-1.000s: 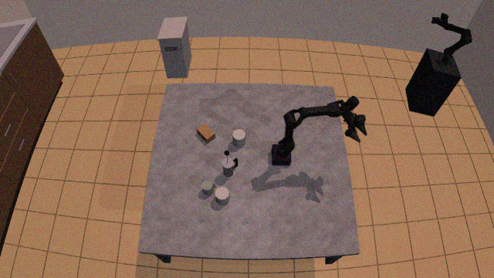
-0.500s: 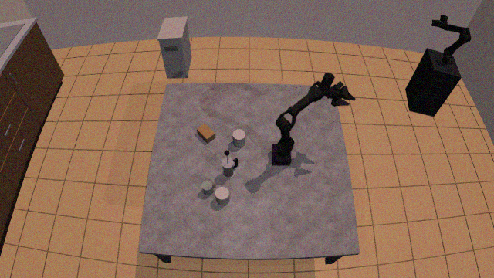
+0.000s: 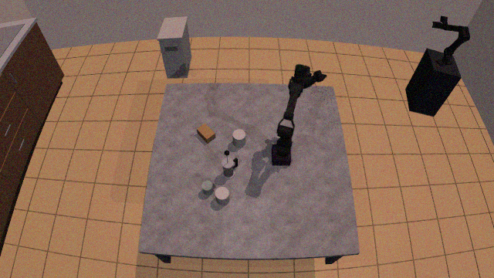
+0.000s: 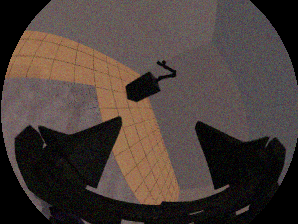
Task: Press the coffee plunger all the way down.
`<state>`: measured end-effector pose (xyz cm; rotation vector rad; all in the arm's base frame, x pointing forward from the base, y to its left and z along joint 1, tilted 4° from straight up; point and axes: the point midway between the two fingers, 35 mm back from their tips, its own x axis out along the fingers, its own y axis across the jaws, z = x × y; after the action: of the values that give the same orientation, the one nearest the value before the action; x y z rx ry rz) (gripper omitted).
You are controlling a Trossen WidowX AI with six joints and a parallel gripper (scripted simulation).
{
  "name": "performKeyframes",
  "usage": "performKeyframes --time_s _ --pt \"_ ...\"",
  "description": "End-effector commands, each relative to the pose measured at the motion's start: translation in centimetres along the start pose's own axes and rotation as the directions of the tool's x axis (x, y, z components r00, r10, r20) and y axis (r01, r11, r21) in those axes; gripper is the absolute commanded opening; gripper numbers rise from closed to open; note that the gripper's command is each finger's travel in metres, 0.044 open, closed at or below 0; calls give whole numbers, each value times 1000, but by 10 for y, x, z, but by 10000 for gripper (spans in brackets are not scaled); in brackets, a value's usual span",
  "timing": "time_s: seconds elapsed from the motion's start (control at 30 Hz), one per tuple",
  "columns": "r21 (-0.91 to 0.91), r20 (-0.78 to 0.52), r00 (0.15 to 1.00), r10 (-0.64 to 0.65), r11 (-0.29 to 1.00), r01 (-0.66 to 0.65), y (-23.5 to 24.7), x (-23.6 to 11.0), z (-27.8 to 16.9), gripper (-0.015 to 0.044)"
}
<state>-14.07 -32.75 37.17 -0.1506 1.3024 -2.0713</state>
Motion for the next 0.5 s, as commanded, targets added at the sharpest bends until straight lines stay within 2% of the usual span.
performKeyframes --time_s 0.0,0.13,0.27,0.47 --pt "10 179 973 143 989 -147 39 -41 36 440" --pt "-23 349 890 294 952 -306 78 -89 65 440" --pt "-107 483 759 436 890 -444 112 -147 83 440" --pt "-262 611 478 632 730 -631 153 -242 87 440"
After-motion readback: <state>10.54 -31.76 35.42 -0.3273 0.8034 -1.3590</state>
